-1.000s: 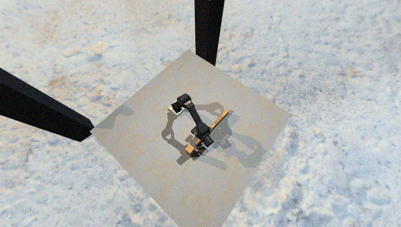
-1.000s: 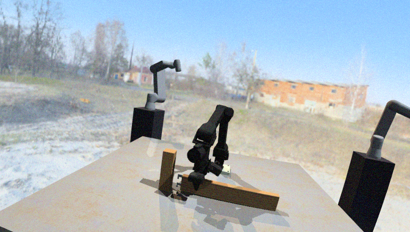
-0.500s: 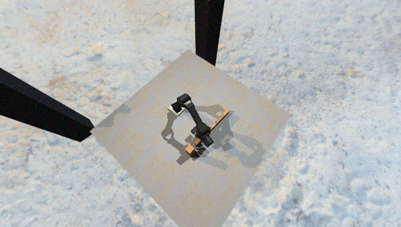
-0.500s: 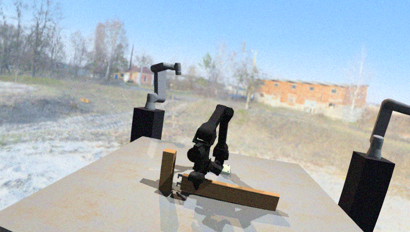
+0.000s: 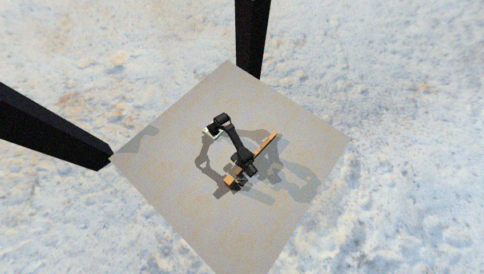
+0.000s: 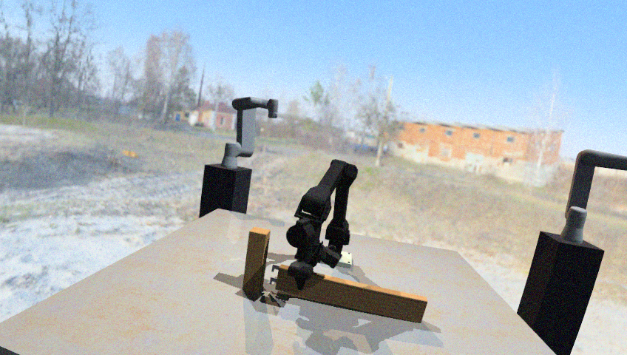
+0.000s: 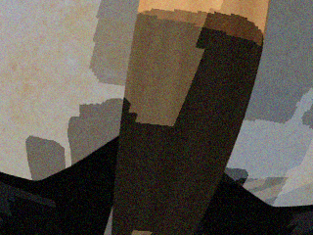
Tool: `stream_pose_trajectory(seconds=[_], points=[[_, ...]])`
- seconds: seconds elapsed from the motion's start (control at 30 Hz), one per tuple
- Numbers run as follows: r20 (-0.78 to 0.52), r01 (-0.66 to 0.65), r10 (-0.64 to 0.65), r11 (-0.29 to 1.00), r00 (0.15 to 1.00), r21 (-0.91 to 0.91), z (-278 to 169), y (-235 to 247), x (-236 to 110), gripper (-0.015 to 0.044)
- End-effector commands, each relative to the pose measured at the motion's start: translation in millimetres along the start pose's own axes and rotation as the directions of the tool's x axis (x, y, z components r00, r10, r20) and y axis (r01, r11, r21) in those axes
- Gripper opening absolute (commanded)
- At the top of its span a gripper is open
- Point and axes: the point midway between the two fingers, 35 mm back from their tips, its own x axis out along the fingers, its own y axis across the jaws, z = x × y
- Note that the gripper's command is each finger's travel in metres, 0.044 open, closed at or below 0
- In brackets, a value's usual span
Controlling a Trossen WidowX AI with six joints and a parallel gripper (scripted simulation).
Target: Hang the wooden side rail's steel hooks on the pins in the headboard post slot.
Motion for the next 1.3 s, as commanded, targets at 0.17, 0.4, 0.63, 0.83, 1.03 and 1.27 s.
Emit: stream_pose_trajectory(seconds=[0.17,0.4,0.63,0.83,1.03,1.27], points=[[-0.001,0.023,-0.023,1.0,1.0,0.001,0.0,-3.5,-9.5,0.0],[-0.001,0.023,-0.023,1.0,1.0,0.001,0.0,-3.5,-10.7,0.0],[-0.001,0.023,-0.023,1.0,1.0,0.001,0.0,-3.5,-11.8,0.0],[-0.001,0.023,-0.023,1.0,1.0,0.001,0.0,-3.5,-12.8,0.0],[-0.001,0.023,-0.023,1.0,1.0,0.001,0.0,-3.4,-13.8,0.0],[-0.001,0.023,-0.023,1.0,1.0,0.001,0.0,-3.4,-15.0,0.0]])
